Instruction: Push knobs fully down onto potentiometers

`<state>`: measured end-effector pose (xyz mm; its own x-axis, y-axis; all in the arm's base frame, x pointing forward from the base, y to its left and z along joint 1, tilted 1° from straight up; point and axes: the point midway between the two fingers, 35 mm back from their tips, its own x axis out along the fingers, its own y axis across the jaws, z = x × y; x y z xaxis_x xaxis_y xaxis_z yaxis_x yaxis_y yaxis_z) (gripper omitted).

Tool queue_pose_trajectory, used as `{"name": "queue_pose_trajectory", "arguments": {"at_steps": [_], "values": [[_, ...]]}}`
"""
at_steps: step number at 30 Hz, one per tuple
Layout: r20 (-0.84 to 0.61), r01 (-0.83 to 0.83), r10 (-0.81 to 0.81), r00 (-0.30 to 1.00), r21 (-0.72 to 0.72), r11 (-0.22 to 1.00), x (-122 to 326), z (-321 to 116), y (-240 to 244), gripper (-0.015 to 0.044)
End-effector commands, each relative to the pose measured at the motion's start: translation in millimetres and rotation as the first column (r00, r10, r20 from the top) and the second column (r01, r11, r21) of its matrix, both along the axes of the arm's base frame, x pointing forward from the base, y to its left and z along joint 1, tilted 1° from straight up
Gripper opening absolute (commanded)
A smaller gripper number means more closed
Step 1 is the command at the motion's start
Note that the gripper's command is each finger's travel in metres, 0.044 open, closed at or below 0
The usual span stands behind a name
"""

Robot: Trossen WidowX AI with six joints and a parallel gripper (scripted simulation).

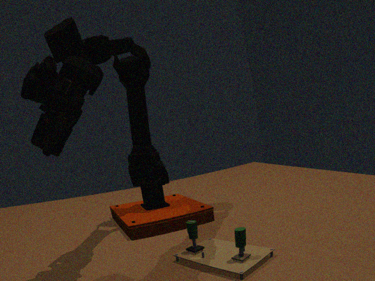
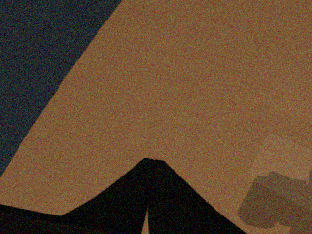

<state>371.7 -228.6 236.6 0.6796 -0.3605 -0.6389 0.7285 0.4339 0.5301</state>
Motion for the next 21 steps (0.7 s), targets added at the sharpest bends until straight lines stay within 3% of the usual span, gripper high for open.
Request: {"name": "queue_pose_trajectory", "arguments": {"at_steps": [1,11,21], "values": [[-0.092,-0.096,0.093,0.991,-0.029,0.995,2.9,-13.1,16.9,0.0000],[-0.296,-0.347,0.317,0.901,-0.055,0.936,3.3,-40.5,58.8,0.0000],[-0.473,-0.593,0.512,0.717,-0.026,0.805,-3.7,-64.1,99.8,0.0000]]}}
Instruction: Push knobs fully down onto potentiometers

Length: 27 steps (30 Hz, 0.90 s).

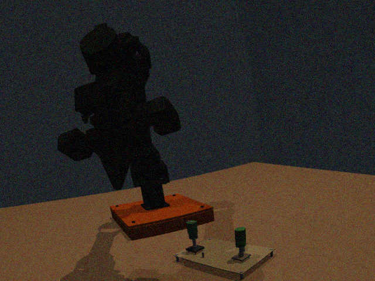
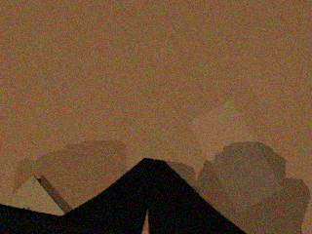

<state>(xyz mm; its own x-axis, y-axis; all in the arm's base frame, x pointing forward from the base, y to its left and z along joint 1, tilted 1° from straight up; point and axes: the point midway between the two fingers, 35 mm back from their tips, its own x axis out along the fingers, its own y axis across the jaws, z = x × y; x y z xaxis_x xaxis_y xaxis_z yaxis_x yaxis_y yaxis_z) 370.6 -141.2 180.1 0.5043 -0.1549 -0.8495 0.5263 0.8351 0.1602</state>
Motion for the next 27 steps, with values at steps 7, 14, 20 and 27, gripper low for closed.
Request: {"name": "queue_pose_trajectory", "arguments": {"at_steps": [7,14,20,27], "values": [[-0.183,-0.284,0.273,0.945,-0.036,0.958,-11.4,-21.3,39.4,0.0000],[-0.294,-0.473,0.446,0.845,-0.023,0.881,-22.9,-32.8,64.6,0.0000],[-0.378,-0.621,0.578,0.723,0.011,0.784,-34.7,-40.8,84.9,0.0000],[-0.456,-0.766,0.705,0.544,0.073,0.639,-50.3,-48.1,106.8,0.0000]]}}
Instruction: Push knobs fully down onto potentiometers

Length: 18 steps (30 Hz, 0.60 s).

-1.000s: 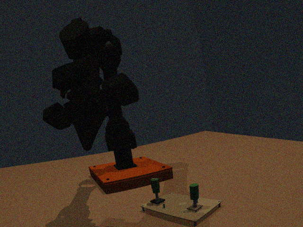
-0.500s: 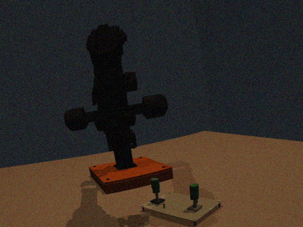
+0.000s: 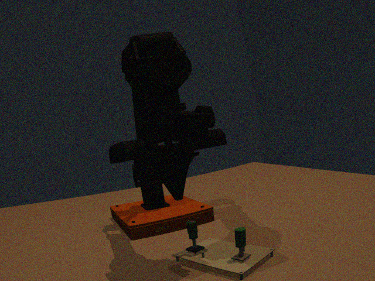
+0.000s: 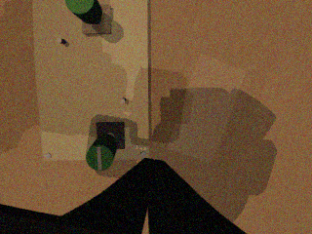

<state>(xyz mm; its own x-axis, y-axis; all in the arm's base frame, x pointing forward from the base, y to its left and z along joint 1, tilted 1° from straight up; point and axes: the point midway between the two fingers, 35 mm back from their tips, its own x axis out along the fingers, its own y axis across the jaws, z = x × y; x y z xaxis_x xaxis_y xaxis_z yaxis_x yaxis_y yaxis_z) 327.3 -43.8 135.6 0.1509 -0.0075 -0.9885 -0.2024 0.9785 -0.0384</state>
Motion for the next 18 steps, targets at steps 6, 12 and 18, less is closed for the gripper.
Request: {"name": "queue_pose_trajectory", "arguments": {"at_steps": [6,12,18], "values": [[-0.129,-0.255,0.253,0.959,-0.001,0.967,-20.0,-7.6,24.4,0.0000],[-0.132,-0.260,0.258,0.957,0.000,0.966,-20.3,-9.3,24.9,0.0000],[-0.132,-0.260,0.258,0.957,0.000,0.966,-20.0,-27.8,24.8,0.0000]]}}
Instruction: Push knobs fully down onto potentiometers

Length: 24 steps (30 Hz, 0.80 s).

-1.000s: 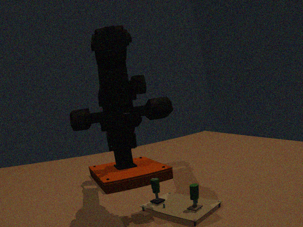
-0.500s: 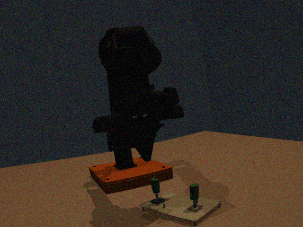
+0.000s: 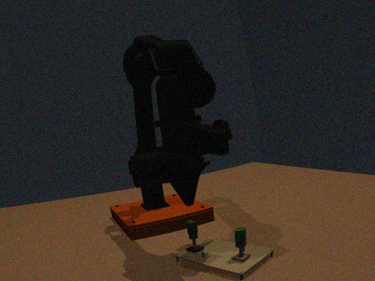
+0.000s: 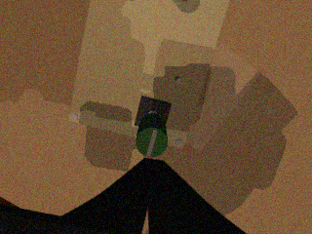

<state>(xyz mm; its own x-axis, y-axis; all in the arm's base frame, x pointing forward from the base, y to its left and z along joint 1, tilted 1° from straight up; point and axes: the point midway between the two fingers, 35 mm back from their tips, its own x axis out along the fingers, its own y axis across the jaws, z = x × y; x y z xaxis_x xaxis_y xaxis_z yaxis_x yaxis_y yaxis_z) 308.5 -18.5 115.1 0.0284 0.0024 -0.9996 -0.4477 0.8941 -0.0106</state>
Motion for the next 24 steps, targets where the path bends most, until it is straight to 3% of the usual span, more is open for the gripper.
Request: {"name": "queue_pose_trajectory", "arguments": {"at_steps": [1,24], "values": [[-0.008,-0.006,0.006,1.000,-0.005,1.000,-1.2,-7.2,-0.4,0.0000],[-0.008,-0.006,0.006,1.000,-0.005,1.000,-0.8,-27.8,-0.4,0.0000]]}}
